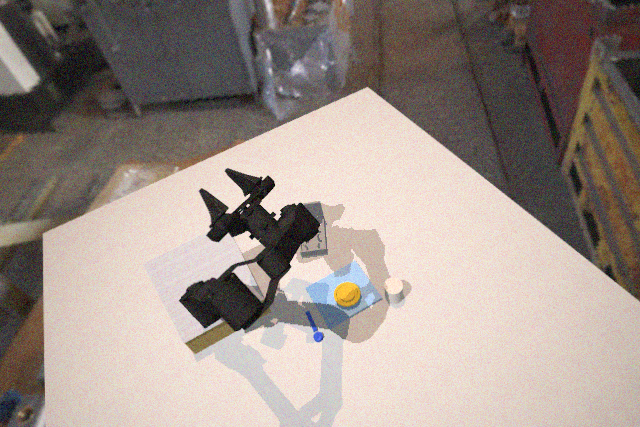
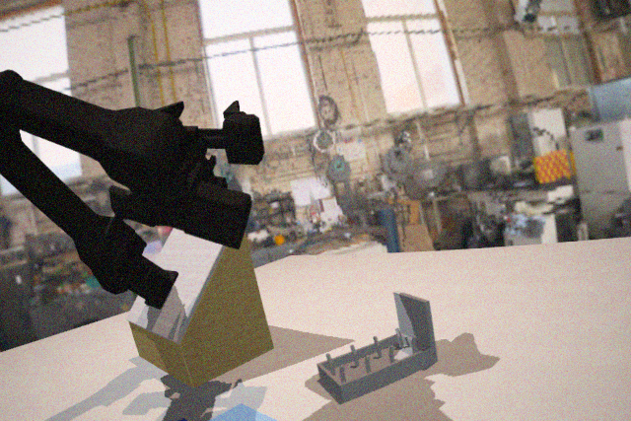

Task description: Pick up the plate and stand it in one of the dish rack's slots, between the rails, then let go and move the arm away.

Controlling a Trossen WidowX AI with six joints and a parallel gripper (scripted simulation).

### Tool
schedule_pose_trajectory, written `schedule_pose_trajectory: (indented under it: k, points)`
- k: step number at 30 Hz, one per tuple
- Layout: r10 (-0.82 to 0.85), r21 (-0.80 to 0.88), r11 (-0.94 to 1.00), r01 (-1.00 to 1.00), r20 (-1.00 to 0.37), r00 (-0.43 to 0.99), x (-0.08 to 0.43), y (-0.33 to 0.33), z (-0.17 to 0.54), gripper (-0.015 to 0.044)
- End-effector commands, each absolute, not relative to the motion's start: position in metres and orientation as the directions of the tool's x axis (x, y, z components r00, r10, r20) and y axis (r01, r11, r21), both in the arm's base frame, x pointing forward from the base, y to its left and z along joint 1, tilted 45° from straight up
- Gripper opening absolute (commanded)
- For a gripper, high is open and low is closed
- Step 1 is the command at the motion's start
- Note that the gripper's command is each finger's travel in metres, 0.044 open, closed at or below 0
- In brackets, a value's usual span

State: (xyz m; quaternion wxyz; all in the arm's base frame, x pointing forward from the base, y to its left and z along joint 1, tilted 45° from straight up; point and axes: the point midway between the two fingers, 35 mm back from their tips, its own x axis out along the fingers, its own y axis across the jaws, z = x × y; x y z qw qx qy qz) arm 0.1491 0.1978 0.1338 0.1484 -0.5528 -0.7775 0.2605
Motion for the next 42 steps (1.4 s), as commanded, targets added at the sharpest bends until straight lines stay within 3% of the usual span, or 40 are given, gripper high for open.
schedule_pose_trajectory:
  k: [1,10,21,42]
  points:
    - [0.936,-0.566,0.255,0.784,-0.060,-0.347,0.149,0.198,0.133,0.0400]
    - [0.864,-0.398,0.356,0.845,-0.204,-0.460,0.141,0.185,0.113,0.0400]
    - [0.804,-0.175,0.453,0.874,-0.344,-0.486,0.148,0.177,0.094,0.0400]
    - [0.423,0.032,0.769,0.638,-0.774,-0.471,0.178,0.111,0.036,0.0400]
